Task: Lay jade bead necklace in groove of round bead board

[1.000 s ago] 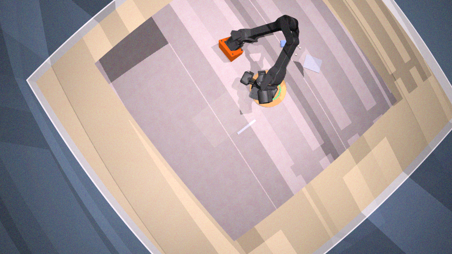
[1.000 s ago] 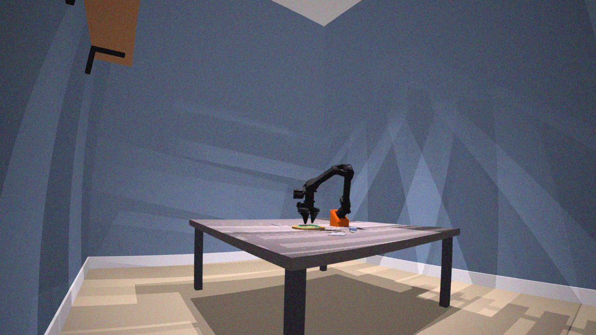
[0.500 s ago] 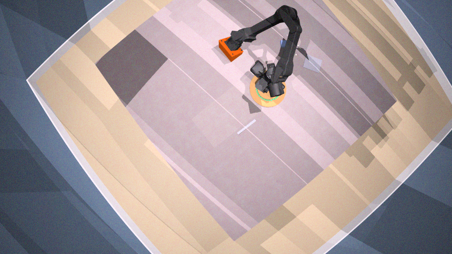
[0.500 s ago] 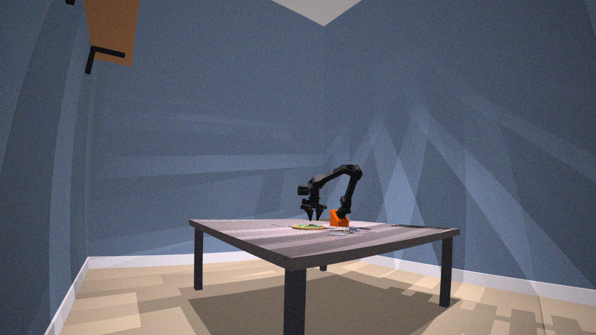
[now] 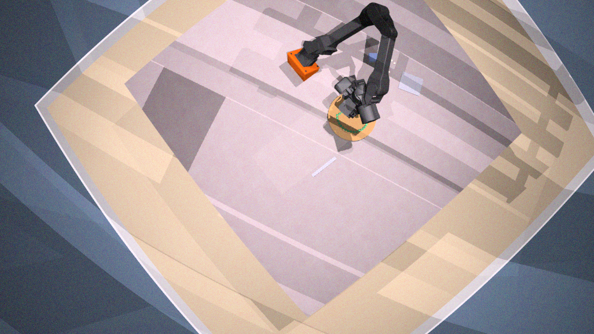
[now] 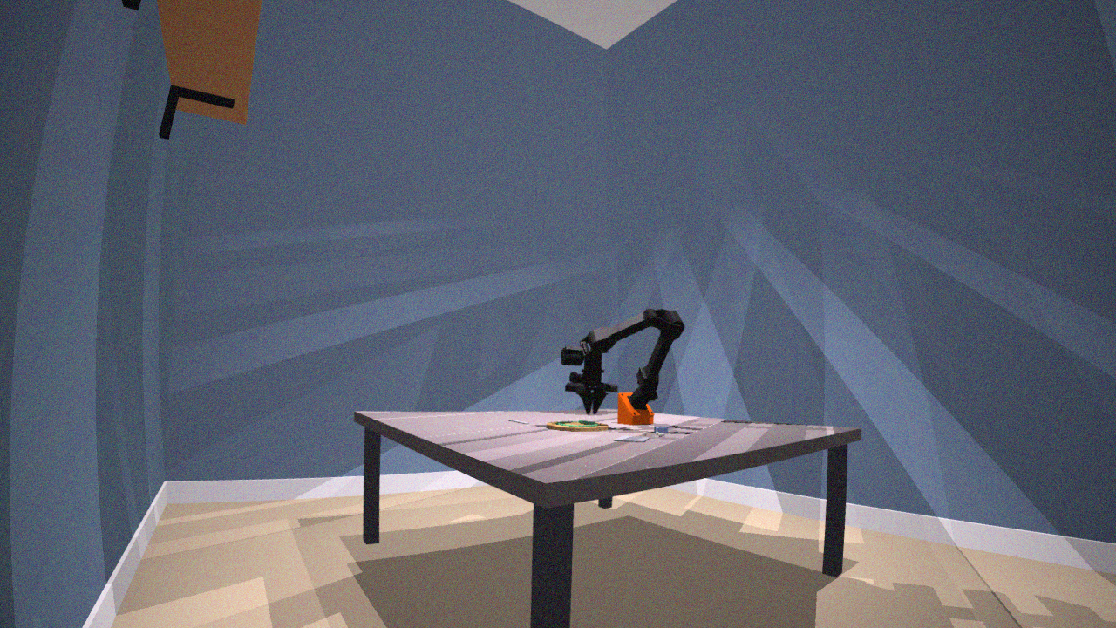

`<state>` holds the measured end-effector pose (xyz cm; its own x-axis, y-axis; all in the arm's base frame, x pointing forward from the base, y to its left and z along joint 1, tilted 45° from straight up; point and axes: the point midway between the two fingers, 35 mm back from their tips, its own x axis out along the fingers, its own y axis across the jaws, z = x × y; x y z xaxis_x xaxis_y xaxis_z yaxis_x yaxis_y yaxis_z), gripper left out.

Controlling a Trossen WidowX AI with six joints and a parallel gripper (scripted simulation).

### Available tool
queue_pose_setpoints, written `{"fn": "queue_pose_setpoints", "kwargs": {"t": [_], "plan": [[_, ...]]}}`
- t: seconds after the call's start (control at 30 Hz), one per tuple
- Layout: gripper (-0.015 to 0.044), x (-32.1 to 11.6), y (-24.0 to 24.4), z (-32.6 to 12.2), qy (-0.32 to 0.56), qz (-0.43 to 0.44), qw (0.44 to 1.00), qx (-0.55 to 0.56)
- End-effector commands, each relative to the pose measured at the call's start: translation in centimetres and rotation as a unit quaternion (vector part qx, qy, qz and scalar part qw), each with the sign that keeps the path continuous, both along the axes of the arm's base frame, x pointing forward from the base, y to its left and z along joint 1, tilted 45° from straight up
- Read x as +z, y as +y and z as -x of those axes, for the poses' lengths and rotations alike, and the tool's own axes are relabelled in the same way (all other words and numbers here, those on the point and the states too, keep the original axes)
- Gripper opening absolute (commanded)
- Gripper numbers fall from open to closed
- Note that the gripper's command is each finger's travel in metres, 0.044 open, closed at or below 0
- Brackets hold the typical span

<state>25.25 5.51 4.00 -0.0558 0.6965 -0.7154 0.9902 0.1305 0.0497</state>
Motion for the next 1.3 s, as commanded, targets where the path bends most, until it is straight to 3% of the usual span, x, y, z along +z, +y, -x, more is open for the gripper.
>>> {"fn": "queue_pose_setpoints", "kwargs": {"t": [0.0,0.73,0.9,1.27], "plan": [[0.012,-0.1,0.1,-0.1,-0.001,0.0,1.0,-0.001],[0.012,-2.2,2.3,0.4,0.004,-0.002,1.0,-0.002],[0.0,-2.1,2.2,0.2,0.0,-0.001,1.0,0.001],[0.0,-2.1,2.2,0.2,0.0,-0.001,1.0,0.001]]}}
